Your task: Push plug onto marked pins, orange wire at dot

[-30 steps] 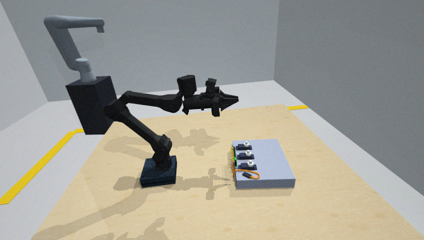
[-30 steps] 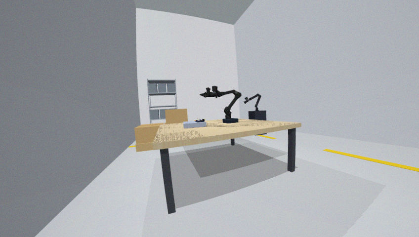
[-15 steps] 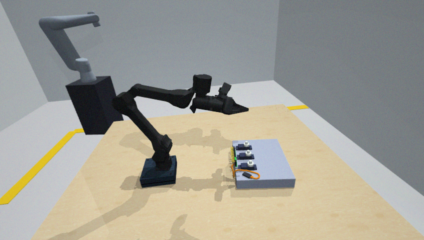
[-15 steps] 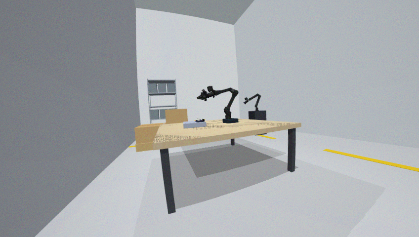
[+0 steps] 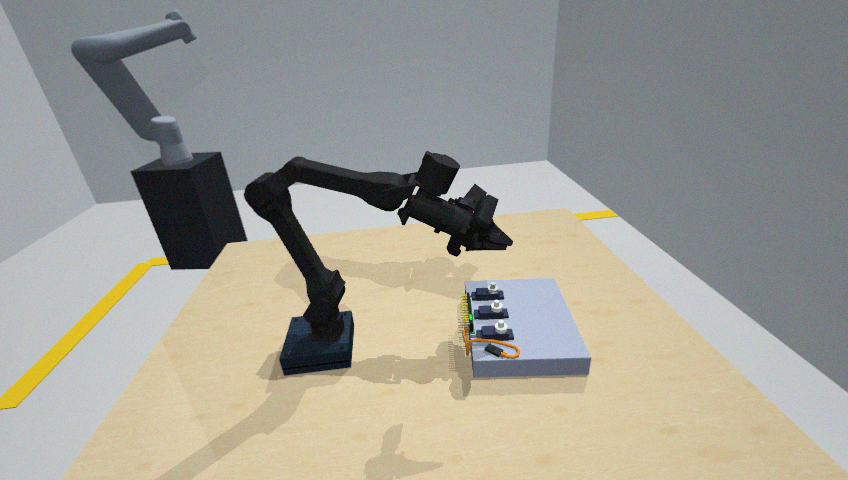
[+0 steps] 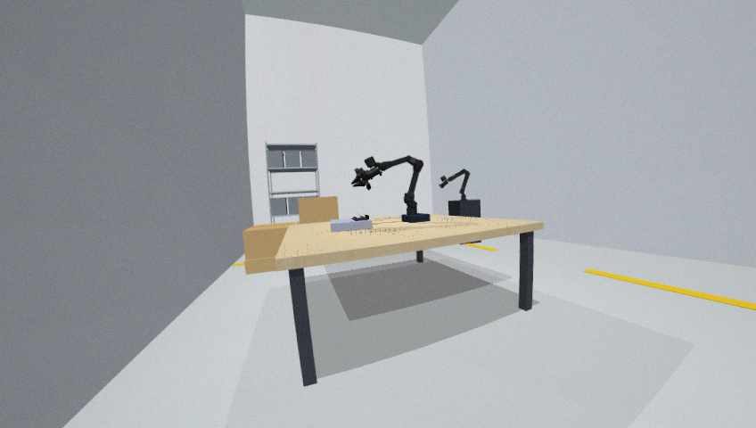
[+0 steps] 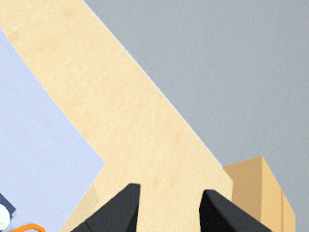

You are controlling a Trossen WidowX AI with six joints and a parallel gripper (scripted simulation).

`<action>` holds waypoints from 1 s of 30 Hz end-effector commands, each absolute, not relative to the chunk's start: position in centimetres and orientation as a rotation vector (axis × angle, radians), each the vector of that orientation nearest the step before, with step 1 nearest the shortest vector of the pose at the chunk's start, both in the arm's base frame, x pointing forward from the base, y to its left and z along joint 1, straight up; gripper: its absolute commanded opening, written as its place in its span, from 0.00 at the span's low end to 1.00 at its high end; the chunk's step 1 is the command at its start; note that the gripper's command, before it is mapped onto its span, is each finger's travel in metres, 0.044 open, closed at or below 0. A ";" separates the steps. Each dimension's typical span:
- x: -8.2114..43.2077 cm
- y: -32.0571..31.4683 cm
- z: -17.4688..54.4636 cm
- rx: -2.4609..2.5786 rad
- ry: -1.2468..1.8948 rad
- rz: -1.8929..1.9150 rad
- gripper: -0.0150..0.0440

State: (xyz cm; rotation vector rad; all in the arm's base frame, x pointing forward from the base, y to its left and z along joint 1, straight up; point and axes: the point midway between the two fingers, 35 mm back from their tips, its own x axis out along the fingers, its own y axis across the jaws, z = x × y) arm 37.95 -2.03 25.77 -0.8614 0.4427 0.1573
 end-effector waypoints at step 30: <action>40.4 -5.0 15.7 -1.636 0.801 0.913 0.45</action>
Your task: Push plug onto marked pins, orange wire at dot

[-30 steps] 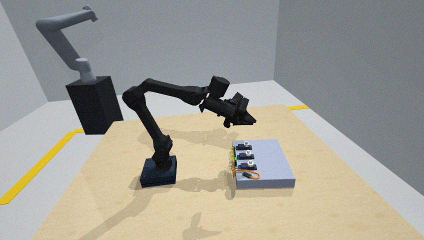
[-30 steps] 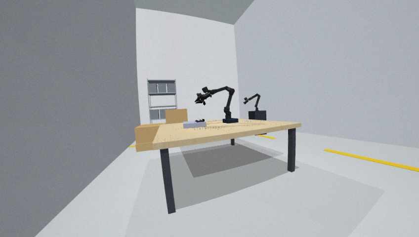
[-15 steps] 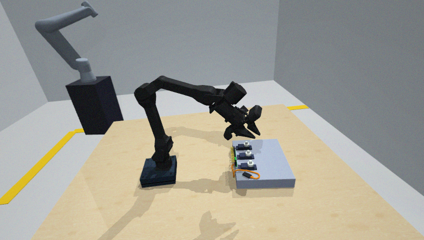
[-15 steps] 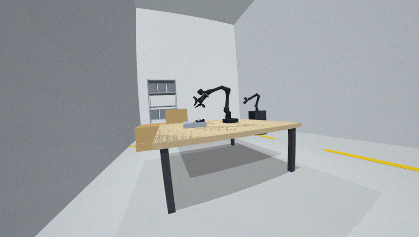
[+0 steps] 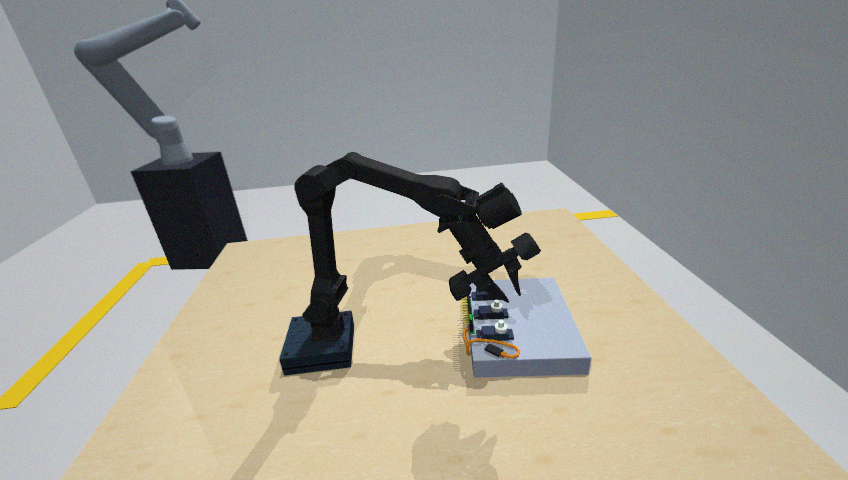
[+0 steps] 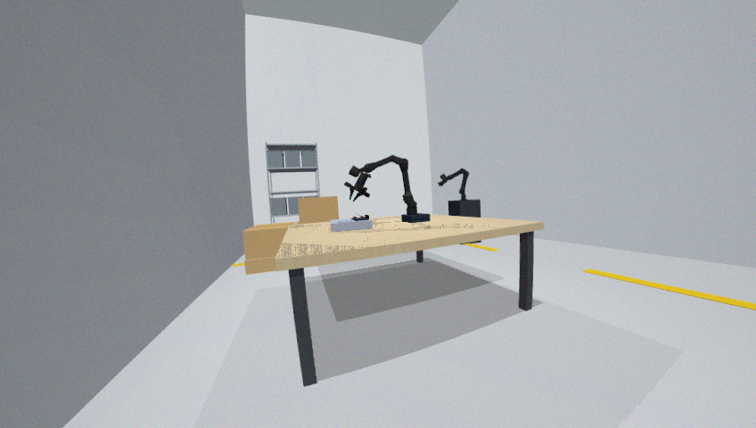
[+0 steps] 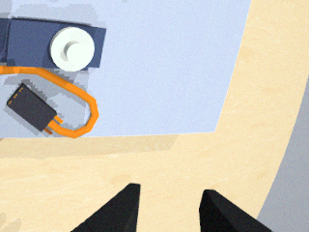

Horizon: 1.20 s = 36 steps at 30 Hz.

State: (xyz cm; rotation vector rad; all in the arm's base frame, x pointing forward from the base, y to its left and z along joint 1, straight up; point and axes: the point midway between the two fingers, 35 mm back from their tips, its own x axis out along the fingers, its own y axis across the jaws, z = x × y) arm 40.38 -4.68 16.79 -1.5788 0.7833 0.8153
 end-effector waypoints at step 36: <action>39.0 -7.0 7.3 -1.898 0.594 1.818 0.45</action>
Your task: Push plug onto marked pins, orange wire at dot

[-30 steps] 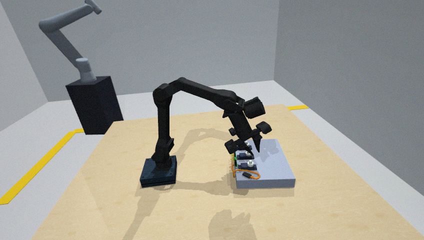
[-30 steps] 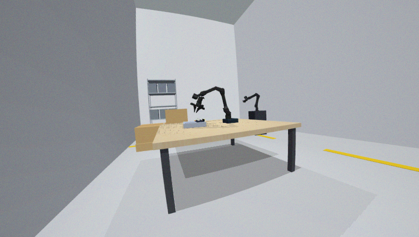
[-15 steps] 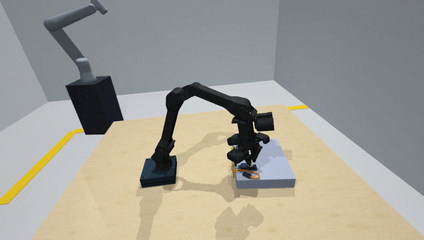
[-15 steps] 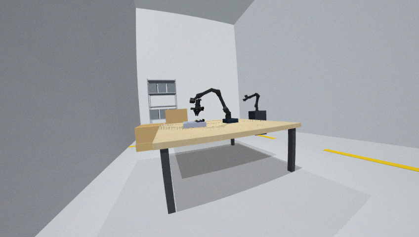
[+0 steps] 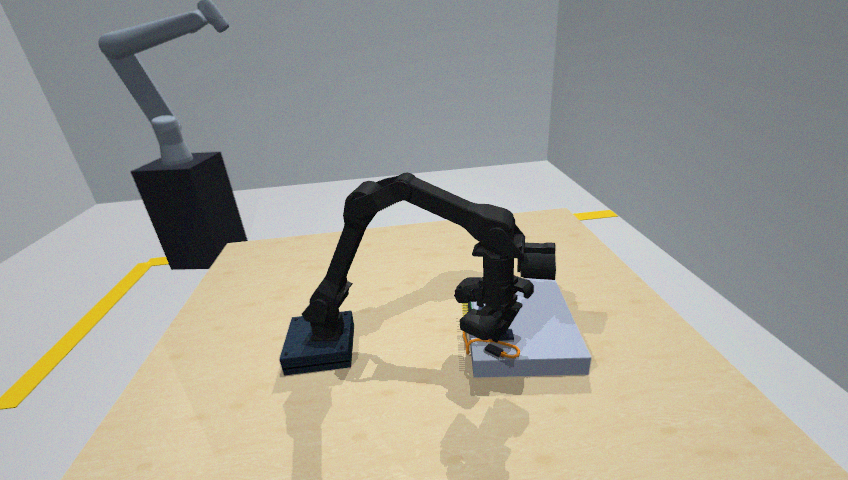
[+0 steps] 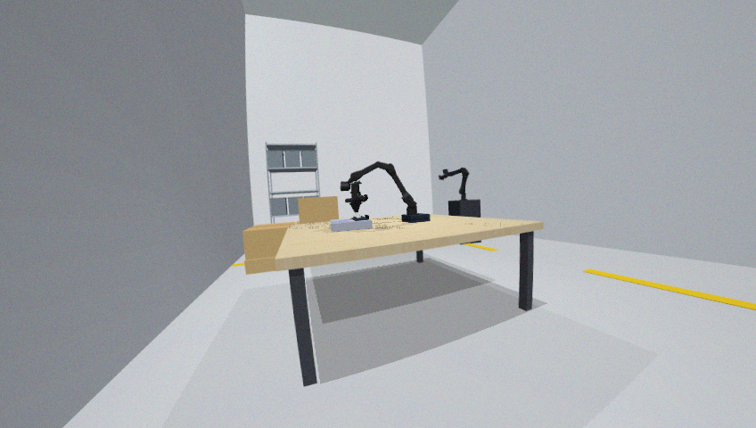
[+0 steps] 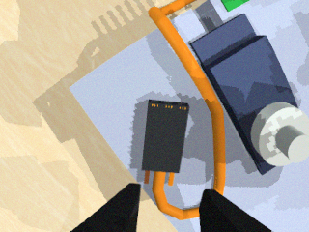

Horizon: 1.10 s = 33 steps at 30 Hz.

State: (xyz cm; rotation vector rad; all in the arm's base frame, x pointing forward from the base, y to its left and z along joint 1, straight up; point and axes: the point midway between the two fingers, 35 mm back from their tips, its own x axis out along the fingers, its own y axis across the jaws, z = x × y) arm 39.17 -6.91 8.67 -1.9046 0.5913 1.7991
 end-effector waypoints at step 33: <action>39.2 -7.0 6.8 -1.898 0.594 1.818 0.25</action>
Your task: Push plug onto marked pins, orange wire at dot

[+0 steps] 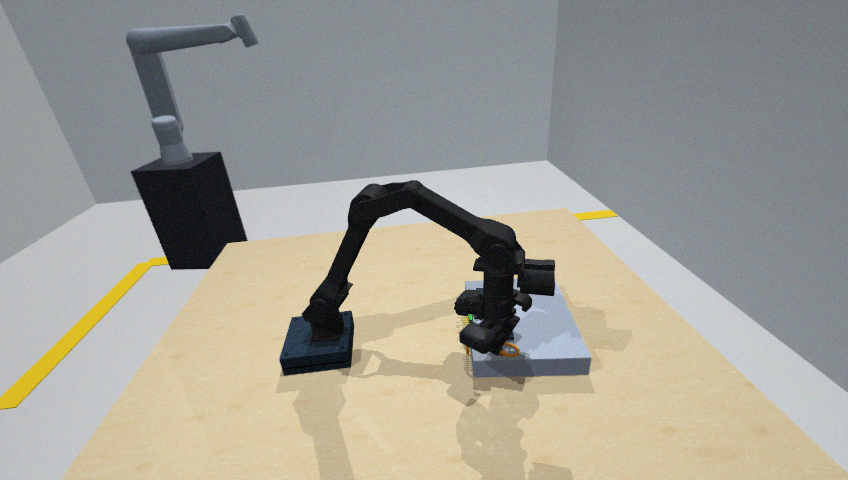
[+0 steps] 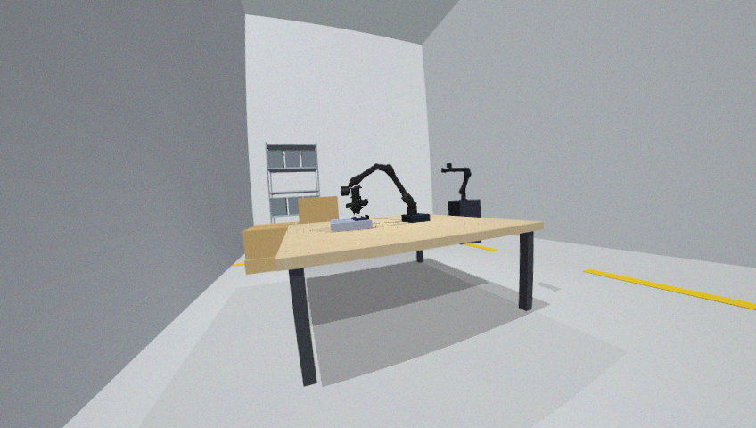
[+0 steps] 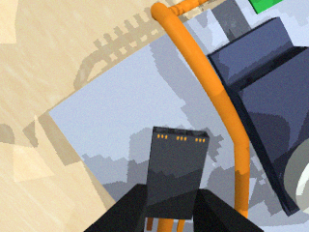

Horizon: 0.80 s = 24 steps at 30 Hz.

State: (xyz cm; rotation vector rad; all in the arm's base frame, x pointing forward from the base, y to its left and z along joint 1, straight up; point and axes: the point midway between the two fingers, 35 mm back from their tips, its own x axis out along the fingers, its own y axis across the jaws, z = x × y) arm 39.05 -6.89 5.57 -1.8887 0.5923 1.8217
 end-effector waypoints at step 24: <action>37.0 -5.2 11.2 -1.630 0.877 1.563 0.25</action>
